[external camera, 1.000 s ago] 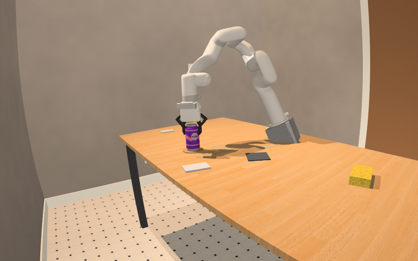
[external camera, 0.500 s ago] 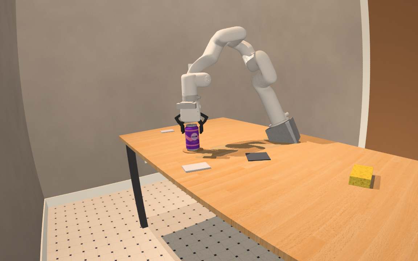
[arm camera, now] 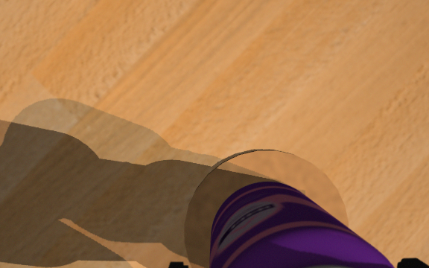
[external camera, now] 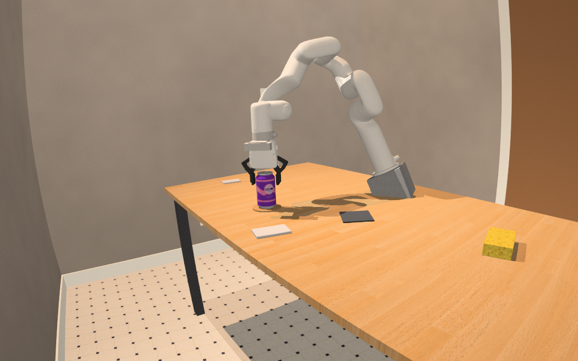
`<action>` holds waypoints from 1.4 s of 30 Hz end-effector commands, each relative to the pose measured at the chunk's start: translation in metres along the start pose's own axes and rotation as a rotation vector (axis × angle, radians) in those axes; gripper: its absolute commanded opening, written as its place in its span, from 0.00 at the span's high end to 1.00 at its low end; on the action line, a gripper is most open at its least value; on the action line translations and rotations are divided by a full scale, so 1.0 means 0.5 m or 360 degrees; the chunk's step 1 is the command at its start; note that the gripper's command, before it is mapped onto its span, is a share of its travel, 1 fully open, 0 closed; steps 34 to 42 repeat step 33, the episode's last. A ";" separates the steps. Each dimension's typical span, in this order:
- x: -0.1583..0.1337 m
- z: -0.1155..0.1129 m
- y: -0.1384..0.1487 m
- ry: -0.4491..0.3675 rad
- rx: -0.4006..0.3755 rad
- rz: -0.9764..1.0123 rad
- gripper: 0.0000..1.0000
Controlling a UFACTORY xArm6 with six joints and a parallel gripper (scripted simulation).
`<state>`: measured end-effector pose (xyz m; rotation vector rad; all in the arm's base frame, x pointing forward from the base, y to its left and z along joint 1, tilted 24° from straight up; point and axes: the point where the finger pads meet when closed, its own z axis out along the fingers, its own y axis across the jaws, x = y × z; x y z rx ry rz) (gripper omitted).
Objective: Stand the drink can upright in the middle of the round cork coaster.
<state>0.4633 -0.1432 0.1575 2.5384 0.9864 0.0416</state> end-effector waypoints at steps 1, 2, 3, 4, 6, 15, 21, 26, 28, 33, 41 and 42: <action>0.001 -0.003 0.003 0.0004 -0.0005 0.0001 0.00; 0.001 -0.003 0.003 0.0004 -0.0005 0.0001 0.00; 0.001 -0.003 0.003 0.0004 -0.0005 0.0001 0.00; 0.001 -0.003 0.003 0.0004 -0.0005 0.0001 0.00; 0.001 -0.003 0.003 0.0004 -0.0005 0.0001 0.00; 0.001 -0.090 0.004 0.0002 -0.0007 0.0002 0.00; 0.001 -0.185 0.003 0.0002 -0.0008 0.0002 0.00; 0.001 -0.201 0.002 0.0003 -0.0006 0.0001 0.00; 0.001 -0.201 0.002 0.0003 -0.0006 0.0001 0.00; 0.001 -0.201 0.002 0.0003 -0.0006 0.0001 0.00; 0.001 -0.201 0.002 0.0003 -0.0006 0.0001 0.00; 0.001 -0.201 0.002 0.0003 -0.0006 0.0001 0.00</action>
